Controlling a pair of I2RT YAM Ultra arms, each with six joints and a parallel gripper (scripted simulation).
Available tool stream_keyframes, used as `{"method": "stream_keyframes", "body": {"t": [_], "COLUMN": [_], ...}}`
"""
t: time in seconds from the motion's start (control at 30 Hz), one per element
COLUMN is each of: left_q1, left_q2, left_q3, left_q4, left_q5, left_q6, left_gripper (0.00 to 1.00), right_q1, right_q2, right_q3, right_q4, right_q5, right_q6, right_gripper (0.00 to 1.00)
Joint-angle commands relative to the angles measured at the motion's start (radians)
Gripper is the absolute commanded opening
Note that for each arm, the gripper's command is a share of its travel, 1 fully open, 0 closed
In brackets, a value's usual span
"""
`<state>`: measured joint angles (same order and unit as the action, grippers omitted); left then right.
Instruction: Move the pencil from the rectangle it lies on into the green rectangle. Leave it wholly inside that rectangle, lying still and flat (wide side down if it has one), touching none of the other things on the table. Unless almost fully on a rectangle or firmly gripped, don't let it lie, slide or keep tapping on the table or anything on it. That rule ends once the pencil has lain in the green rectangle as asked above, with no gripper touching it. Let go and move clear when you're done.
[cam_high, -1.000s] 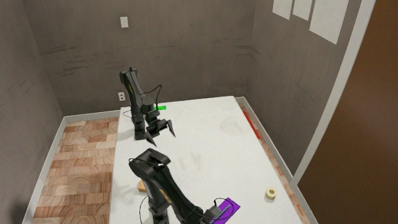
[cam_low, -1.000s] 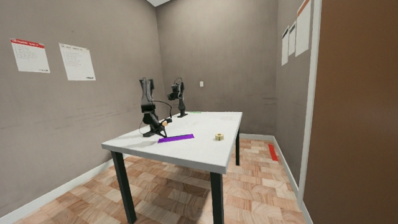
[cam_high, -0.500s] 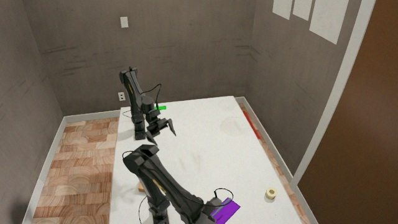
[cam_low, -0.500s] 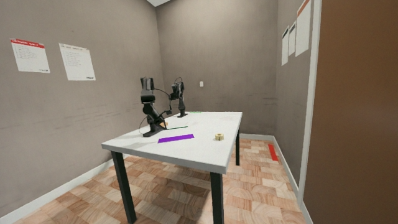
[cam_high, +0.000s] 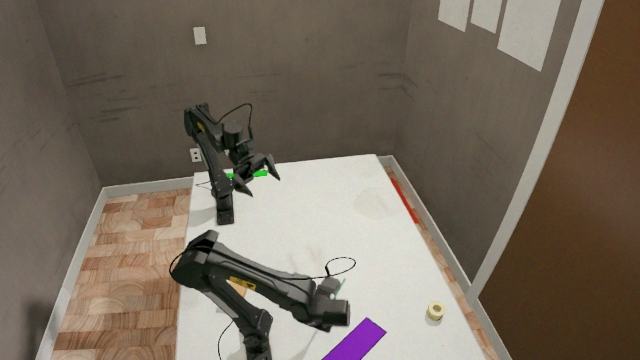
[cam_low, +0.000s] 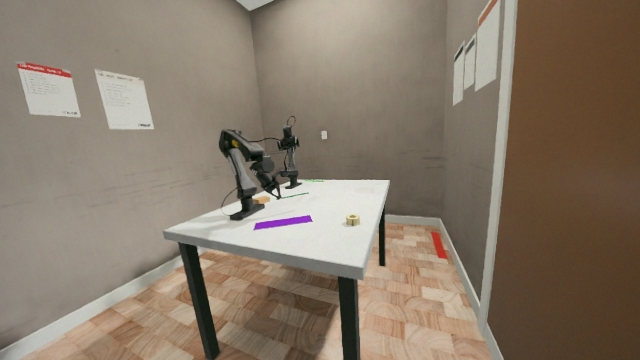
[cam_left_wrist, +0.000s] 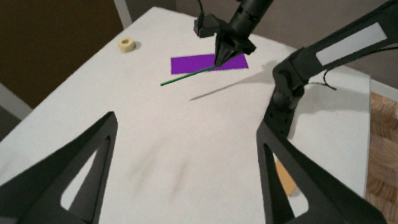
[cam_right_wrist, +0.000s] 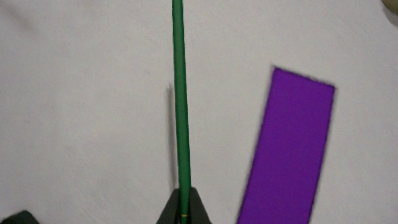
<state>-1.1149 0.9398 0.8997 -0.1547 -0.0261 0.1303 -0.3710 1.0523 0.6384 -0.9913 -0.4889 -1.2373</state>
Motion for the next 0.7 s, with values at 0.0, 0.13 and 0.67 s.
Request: {"method": "stream_keyframes", "body": {"t": [0.0,0.13,0.67], "left_q1": [0.025,0.050,0.115], "left_q2": [-0.078,-0.151,-0.335], "left_q3": [0.064,0.114,0.253], "left_q4": [-0.223,-0.377,-0.742], "left_q5": [0.012,0.016,0.029], "left_q6": [-0.011,-0.013,-0.016], "left_gripper": [1.00,1.00,1.00], "right_q1": [0.125,0.309,1.028], "right_q2": [-0.043,-0.038,0.197], "right_q3": [-0.013,0.016,0.172], "right_q4": [0.037,0.089,0.250], "right_q5": [0.010,0.028,0.095], "right_q6": [0.132,0.237,0.426], "right_gripper": [0.00,0.00,0.00]}}
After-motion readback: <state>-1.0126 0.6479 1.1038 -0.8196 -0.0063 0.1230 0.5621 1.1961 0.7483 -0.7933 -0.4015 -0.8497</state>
